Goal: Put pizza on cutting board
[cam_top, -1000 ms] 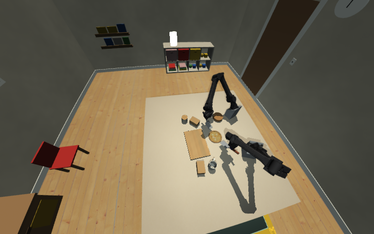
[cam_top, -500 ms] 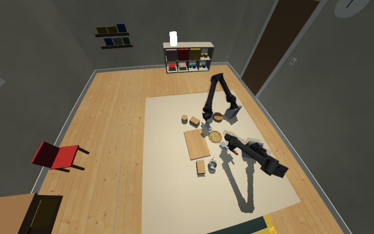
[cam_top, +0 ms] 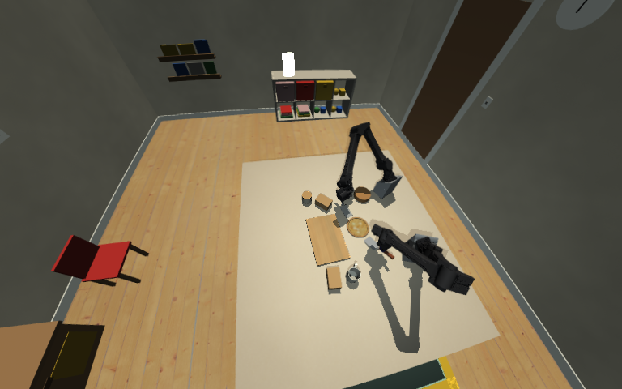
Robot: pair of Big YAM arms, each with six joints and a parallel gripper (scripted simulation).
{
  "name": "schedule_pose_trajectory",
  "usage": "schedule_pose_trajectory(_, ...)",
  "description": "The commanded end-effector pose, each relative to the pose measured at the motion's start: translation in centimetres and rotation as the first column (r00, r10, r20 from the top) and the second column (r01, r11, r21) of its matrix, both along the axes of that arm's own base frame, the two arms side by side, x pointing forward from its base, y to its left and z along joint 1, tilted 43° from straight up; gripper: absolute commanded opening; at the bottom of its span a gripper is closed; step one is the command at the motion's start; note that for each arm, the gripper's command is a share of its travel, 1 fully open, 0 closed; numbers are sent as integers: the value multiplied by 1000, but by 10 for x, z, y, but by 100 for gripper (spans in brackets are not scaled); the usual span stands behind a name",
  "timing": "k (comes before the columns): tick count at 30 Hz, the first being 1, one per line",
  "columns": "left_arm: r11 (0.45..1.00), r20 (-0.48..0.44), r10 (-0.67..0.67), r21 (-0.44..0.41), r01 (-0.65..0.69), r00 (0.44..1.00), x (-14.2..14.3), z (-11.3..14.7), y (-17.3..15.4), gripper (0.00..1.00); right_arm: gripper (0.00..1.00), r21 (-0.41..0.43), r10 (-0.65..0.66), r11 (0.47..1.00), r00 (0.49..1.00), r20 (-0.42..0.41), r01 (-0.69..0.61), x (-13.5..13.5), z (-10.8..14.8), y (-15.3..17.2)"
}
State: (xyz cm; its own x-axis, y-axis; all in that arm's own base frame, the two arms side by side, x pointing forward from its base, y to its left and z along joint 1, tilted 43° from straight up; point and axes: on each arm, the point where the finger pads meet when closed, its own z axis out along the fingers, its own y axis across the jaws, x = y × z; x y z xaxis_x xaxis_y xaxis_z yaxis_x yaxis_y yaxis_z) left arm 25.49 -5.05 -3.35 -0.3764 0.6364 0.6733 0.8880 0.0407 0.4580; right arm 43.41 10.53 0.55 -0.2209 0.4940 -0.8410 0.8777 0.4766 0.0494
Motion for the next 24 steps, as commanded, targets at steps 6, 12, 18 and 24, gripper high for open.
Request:
schedule_pose_trajectory(6, 999, 16, -34, -19, 35, 999, 6, 3, -11, 6, 6, 22, 10, 1000, 999, 41, -11, 11, 18, 10)
schedule_pose_trajectory(12, 1000, 13, -20, -11, 20, 1000, 9, -4, -18, 6, 6, 22, 13, 1000, 999, 41, -14, 10, 18, 12)
schedule_pose_trajectory(18, 1000, 17, -22, -14, 22, 1000, 12, -6, -25, 6, 6, 21, 18, 1000, 999, 39, -19, 10, 17, 14)
schedule_pose_trajectory(24, 1000, 9, -23, -10, 23, 1000, 12, -10, -28, 6, 6, 21, 23, 1000, 999, 37, -24, 9, 16, 15)
